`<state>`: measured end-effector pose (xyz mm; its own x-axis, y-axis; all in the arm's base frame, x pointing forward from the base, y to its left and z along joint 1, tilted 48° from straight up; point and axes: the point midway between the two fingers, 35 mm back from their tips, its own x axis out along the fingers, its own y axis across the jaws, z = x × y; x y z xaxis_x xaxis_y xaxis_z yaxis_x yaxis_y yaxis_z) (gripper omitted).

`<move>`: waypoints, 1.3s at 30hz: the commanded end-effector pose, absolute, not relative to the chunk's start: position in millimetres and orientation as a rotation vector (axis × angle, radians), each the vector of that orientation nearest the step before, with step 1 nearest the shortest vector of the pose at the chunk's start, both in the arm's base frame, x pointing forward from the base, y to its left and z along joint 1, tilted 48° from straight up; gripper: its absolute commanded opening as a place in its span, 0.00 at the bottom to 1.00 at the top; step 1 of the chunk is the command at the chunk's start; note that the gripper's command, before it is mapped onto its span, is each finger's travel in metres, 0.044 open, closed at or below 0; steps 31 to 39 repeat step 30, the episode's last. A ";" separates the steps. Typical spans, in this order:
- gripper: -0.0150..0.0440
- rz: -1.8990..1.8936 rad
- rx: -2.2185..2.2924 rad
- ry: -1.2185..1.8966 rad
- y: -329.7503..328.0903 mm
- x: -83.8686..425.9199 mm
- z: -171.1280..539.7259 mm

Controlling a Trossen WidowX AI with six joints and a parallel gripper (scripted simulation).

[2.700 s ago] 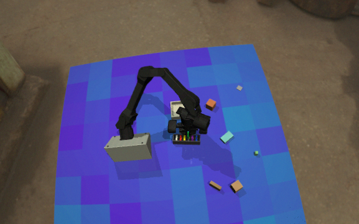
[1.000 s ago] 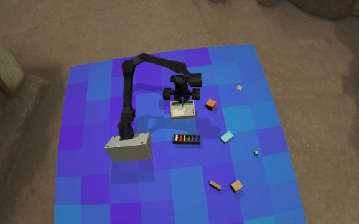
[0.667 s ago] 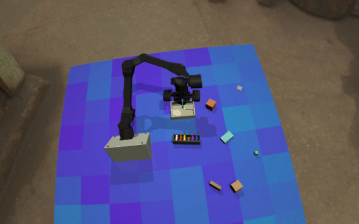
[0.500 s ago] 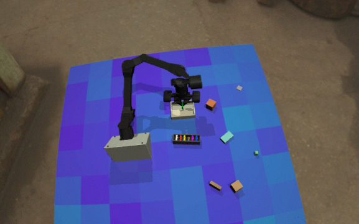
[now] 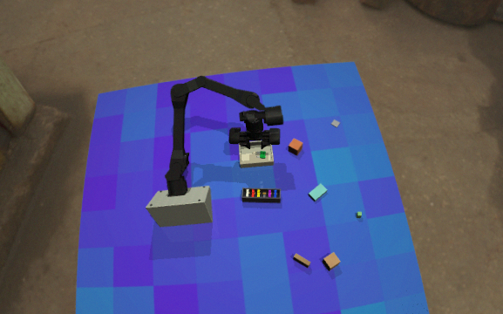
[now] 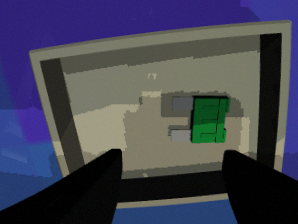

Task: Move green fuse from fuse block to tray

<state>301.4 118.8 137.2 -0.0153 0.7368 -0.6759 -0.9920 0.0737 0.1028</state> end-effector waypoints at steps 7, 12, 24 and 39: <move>0.81 1.458 -0.476 0.674 91.9 301.1 162.8; 0.81 1.458 -0.476 0.674 91.9 301.1 162.8; 0.81 1.456 -0.475 0.675 92.9 300.8 162.5; 0.81 1.456 -0.475 0.675 92.9 300.8 162.5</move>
